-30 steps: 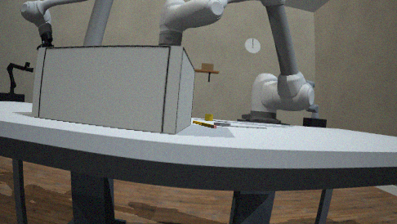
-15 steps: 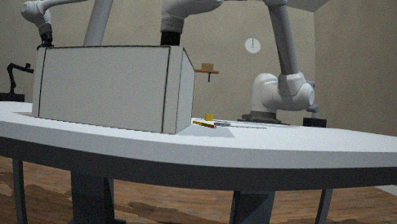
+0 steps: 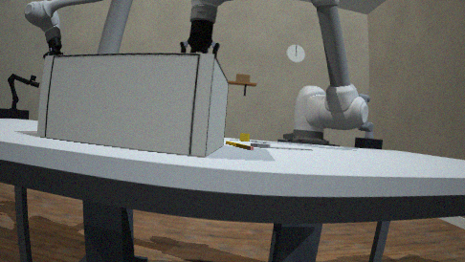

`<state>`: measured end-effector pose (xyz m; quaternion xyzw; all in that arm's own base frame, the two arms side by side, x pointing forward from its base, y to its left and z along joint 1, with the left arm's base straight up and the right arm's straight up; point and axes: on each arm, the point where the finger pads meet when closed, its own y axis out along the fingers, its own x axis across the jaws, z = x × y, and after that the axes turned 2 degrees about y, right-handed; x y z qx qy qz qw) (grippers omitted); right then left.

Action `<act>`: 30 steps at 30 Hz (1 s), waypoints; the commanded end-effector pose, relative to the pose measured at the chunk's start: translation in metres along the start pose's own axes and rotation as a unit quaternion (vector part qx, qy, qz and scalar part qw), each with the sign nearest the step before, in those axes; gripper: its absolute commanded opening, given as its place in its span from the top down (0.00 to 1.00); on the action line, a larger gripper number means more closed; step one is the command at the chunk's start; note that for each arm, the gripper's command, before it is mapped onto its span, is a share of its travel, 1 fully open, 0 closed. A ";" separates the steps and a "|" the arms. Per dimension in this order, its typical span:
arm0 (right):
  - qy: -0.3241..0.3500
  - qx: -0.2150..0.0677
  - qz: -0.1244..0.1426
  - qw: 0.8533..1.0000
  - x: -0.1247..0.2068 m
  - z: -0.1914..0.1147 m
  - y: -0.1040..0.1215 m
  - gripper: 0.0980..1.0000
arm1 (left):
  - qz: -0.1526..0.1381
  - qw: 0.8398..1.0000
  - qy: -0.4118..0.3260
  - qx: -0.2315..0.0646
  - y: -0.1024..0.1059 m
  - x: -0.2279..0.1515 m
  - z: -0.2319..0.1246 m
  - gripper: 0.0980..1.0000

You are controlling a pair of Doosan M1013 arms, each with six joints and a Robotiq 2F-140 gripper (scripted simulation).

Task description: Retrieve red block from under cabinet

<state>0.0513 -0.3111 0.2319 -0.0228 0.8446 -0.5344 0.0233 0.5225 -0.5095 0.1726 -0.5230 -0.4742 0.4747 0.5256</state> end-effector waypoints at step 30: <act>0.003 0.003 -0.003 1.000 0.003 -0.001 0.000 0.00 | 0.002 1.000 0.000 -0.004 -0.035 -0.002 -0.001 0.66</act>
